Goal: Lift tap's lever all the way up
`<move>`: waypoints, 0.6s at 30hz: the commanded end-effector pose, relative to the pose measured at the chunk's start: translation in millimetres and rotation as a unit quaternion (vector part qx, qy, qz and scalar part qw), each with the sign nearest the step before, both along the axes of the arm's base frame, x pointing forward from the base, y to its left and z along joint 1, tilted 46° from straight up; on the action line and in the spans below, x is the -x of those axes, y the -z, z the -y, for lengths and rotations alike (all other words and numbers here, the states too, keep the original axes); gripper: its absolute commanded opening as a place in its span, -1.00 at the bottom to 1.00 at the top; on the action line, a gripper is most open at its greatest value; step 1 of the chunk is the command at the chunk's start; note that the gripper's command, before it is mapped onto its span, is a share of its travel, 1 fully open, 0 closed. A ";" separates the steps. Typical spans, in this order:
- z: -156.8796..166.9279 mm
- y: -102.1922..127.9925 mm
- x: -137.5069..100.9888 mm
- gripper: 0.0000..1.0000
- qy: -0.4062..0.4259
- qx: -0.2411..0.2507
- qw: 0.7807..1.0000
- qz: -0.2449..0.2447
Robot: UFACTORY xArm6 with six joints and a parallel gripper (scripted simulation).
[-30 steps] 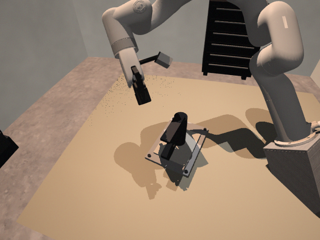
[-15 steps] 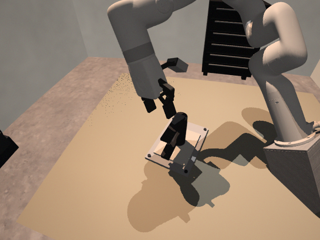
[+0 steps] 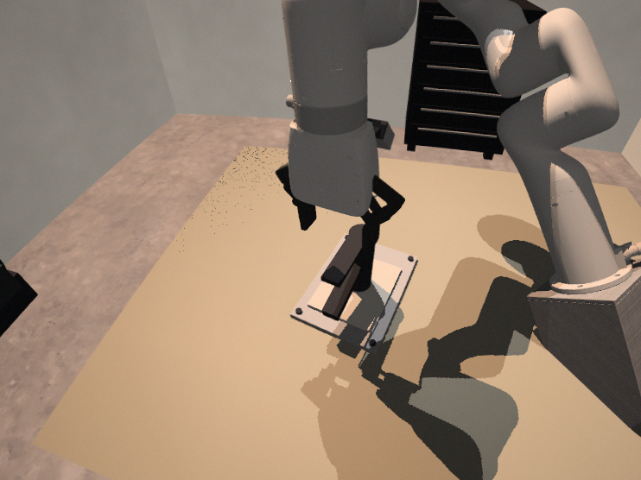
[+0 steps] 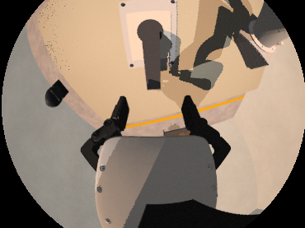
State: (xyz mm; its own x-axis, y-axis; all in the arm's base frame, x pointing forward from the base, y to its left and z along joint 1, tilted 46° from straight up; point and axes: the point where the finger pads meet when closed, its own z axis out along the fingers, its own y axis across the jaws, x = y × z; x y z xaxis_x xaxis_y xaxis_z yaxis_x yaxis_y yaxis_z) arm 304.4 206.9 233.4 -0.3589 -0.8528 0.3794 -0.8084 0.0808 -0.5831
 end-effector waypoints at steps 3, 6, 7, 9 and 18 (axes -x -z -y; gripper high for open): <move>-3.1 0.4 2.3 1.00 -0.022 0.016 1.000 0.013; -3.1 0.4 2.3 1.00 -0.022 0.016 1.000 0.013; -3.1 0.4 2.3 -1.00 -0.022 0.016 1.000 0.013; -3.1 0.4 2.3 -1.00 -0.022 0.016 1.000 0.013; -3.1 0.4 2.3 -1.00 -0.022 0.016 1.000 0.013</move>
State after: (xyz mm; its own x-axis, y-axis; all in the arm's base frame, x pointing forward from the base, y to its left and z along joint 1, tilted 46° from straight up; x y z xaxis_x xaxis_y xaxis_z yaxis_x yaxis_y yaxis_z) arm 302.0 209.0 232.2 -0.3322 -0.8538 0.4008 -0.7963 0.0261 -0.6043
